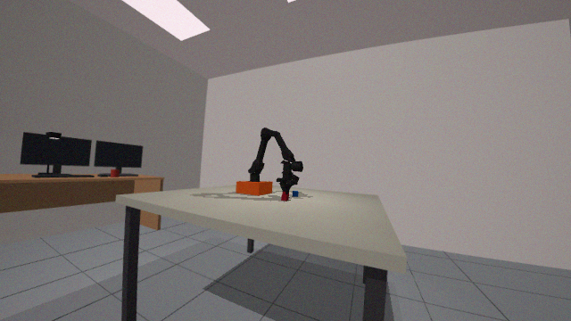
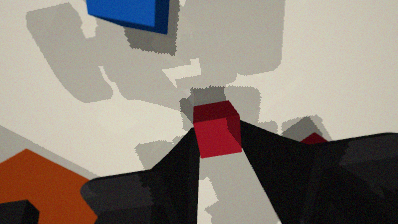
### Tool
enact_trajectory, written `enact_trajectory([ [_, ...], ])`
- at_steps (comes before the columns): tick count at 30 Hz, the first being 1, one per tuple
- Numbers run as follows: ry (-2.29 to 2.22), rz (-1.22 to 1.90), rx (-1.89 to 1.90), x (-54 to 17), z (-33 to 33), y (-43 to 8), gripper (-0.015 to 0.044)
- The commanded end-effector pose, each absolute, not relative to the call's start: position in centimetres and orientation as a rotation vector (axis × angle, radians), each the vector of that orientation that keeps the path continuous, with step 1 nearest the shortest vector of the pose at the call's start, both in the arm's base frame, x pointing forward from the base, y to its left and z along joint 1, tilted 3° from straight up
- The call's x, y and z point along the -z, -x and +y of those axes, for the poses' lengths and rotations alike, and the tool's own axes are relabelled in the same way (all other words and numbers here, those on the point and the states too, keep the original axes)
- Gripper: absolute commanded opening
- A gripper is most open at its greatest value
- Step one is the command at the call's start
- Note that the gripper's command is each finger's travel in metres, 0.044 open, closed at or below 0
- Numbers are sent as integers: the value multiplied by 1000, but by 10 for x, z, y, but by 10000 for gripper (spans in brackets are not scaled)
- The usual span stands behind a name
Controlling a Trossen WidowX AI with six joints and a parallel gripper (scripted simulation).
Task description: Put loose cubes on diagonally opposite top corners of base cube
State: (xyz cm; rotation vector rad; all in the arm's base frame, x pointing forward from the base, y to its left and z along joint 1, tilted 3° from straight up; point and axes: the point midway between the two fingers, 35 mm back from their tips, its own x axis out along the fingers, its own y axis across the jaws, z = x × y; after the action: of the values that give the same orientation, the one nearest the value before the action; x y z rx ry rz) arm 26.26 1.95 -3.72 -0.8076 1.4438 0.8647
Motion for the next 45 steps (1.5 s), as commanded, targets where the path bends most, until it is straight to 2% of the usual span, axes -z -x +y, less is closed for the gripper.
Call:
enact_trajectory([
  [1, 808, 1427, -861, 24, 20, -269, 105],
  [30, 808, 1427, -861, -65, 19, -270, 105],
  [45, 892, 1386, -948, -58, 47, -278, 105],
])
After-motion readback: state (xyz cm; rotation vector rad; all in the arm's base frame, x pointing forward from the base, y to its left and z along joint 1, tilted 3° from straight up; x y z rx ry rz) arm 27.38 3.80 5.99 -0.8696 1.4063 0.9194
